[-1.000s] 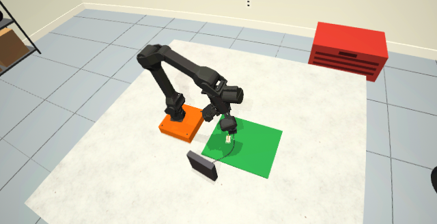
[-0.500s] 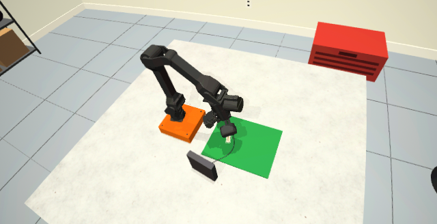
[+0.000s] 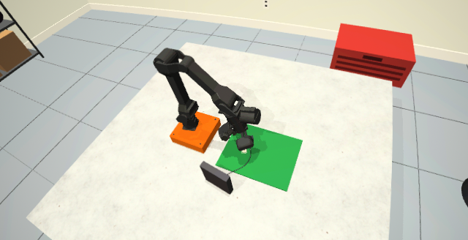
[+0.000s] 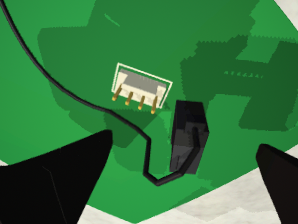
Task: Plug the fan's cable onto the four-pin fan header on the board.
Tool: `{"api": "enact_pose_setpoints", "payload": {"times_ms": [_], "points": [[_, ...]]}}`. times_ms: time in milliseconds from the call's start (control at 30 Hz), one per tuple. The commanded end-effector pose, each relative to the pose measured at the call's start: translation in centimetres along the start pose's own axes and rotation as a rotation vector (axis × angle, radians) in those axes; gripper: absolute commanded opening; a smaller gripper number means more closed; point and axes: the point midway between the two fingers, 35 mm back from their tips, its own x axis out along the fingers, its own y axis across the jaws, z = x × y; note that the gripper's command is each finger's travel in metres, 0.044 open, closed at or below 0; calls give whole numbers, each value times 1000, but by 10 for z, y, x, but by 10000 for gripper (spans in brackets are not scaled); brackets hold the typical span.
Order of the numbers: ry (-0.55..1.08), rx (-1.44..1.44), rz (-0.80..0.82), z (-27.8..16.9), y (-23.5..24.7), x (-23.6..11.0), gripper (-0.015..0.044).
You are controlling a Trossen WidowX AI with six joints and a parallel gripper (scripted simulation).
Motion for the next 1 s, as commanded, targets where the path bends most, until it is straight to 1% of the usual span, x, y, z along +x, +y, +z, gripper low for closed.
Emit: {"api": "enact_pose_setpoints", "payload": {"times_ms": [0,233,600,967], "points": [[-6,4,-7,4,-2,8,440],[-6,4,-7,4,-2,9,440],[-4,1,-2,3,-1,7,151],[-4,1,-2,3,-1,7,78]]}}
